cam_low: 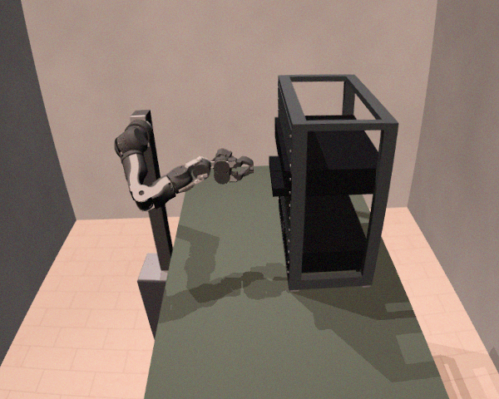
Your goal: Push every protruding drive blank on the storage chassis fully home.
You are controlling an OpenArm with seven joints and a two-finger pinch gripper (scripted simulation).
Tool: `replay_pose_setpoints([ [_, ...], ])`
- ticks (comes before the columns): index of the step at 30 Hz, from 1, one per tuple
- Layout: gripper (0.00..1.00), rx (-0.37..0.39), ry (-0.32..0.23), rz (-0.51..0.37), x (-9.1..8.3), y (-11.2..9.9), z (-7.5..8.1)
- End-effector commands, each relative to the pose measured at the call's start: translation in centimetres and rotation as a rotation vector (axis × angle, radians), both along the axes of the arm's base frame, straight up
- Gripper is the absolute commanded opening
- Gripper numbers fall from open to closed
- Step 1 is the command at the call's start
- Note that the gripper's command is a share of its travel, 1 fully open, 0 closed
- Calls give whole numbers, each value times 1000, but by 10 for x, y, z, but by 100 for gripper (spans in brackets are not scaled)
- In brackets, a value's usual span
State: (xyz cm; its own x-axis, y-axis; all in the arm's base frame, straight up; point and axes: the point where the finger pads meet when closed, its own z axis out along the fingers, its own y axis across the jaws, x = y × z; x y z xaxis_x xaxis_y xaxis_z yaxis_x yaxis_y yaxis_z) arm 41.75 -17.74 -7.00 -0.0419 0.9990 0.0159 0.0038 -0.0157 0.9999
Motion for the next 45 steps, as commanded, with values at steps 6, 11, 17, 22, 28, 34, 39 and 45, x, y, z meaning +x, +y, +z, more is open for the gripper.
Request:
replay_pose_setpoints([
  [6, 0, -10, 3, 10, 35, 3, 0],
  [11, 0, -10, 1, 12, 45, 4, 0],
  [17, 0, -10, 0, 12, 45, 5, 1],
  [22, 0, -10, 0, 12, 45, 5, 1],
  [28, 0, -10, 0, 13, 45, 5, 1],
  [34, 0, -10, -2, 14, 45, 5, 3],
  [39, 0, -10, -1, 13, 45, 5, 3],
  [45, 0, -10, -1, 13, 45, 5, 3],
])
